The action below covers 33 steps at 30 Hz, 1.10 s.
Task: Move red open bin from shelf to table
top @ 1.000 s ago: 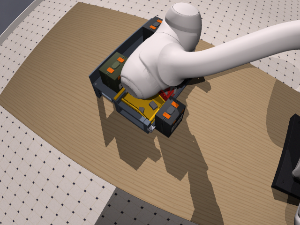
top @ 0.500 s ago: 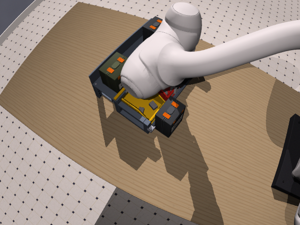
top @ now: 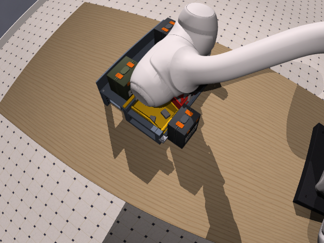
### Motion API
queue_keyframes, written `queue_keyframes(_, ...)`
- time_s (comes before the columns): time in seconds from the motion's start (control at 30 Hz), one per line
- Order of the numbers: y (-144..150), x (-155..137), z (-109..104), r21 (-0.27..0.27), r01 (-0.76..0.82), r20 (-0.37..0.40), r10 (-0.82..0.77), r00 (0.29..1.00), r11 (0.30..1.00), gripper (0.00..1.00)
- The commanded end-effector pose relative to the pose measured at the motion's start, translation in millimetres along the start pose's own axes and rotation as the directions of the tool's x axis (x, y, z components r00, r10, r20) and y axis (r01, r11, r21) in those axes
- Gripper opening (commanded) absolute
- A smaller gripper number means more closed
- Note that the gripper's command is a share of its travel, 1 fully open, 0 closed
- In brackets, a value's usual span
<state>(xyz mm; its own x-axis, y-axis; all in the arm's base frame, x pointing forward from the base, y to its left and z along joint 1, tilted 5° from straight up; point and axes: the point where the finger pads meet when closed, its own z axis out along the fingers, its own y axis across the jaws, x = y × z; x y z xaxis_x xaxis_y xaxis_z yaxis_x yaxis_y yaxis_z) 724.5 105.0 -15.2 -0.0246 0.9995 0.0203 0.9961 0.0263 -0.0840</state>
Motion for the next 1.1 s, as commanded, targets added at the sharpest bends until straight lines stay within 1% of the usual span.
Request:
queue_keyframes(0.0, 0.3, 0.1, -0.5, -0.001, 0.0, 0.0, 0.0, 1.0, 1.0, 0.0)
queue_keyframes(0.67, 0.3, 0.1, 0.3, -0.001, 0.0, 0.0, 0.0, 1.0, 1.0, 0.0)
queue_keyframes(0.83, -29.9, 0.0, 0.5, -0.001, 0.0, 0.0, 0.0, 1.0, 1.0, 0.0)
queue_keyframes(1.07, -29.9, 0.0, 0.5, -0.001, 0.0, 0.0, 0.0, 1.0, 1.0, 0.0)
